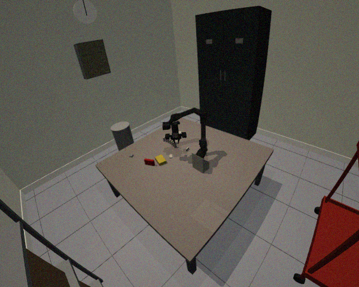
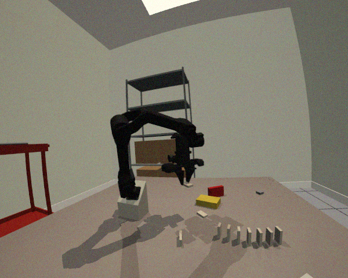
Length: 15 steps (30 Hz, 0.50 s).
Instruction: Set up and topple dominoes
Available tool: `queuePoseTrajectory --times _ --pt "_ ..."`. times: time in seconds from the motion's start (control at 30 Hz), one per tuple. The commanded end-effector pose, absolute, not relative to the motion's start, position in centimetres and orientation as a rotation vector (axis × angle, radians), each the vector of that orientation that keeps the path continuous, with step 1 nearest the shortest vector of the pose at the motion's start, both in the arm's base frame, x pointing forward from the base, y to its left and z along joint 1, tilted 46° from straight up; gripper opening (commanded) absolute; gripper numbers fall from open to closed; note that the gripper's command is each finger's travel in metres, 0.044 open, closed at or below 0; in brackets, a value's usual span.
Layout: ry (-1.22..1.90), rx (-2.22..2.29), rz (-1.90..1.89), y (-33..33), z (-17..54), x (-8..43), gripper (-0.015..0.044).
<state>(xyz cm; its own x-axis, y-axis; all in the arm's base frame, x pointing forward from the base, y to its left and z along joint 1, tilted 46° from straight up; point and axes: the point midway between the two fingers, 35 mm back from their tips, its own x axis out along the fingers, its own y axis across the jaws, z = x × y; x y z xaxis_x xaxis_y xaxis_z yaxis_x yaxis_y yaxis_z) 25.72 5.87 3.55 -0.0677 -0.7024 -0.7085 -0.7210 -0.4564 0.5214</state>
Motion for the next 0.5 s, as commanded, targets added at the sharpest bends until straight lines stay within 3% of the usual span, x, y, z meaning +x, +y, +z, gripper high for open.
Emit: queuePoseTrajectory --times 0.0,0.23,0.47 --pt "1.695 -1.965 1.298 3.9 5.8 29.0 0.0107" --pt "1.802 -1.523 0.519 -3.1 12.6 35.4 0.0107" --pt "1.772 -1.155 -0.059 -10.2 18.8 37.4 0.0107"
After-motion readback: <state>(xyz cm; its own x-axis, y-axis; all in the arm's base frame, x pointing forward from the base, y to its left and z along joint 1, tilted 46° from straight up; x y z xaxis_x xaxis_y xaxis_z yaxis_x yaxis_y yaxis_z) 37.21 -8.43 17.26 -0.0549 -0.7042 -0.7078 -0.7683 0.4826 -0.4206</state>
